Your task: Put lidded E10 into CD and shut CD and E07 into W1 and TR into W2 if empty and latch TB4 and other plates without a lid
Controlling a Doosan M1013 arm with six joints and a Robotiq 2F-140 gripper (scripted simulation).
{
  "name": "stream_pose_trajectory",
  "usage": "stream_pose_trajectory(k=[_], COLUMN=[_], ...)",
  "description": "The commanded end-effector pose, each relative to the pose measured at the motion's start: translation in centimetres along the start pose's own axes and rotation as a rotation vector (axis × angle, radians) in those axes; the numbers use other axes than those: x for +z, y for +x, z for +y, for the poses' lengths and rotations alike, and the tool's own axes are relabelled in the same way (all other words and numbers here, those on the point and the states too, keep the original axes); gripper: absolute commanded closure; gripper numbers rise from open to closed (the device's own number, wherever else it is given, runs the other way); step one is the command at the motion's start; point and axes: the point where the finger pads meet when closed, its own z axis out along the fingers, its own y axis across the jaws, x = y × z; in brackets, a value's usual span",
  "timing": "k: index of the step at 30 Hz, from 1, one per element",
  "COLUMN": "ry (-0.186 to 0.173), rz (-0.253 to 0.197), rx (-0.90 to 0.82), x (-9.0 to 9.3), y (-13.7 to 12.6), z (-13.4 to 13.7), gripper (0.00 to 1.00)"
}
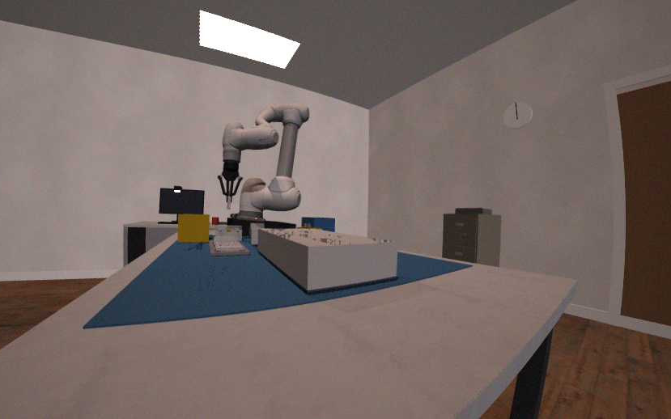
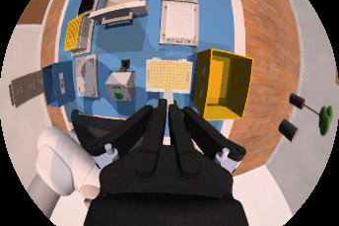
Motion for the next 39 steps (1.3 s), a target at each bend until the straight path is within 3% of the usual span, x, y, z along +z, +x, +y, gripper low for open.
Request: stream_pose_trajectory(k=[1,6,7,39], ry=[0.0,0.0,0.0,0.0], rz=[0.0,0.0,0.0,0.0], rx=[0.0,0.0,0.002,0.002], x=[0.0,0.0,0.0,1.9], y=[0.0,0.0,0.3,8.8], z=[0.0,0.0,-0.3,-7.3], gripper=[1.0,1.0,0.13,0.13])
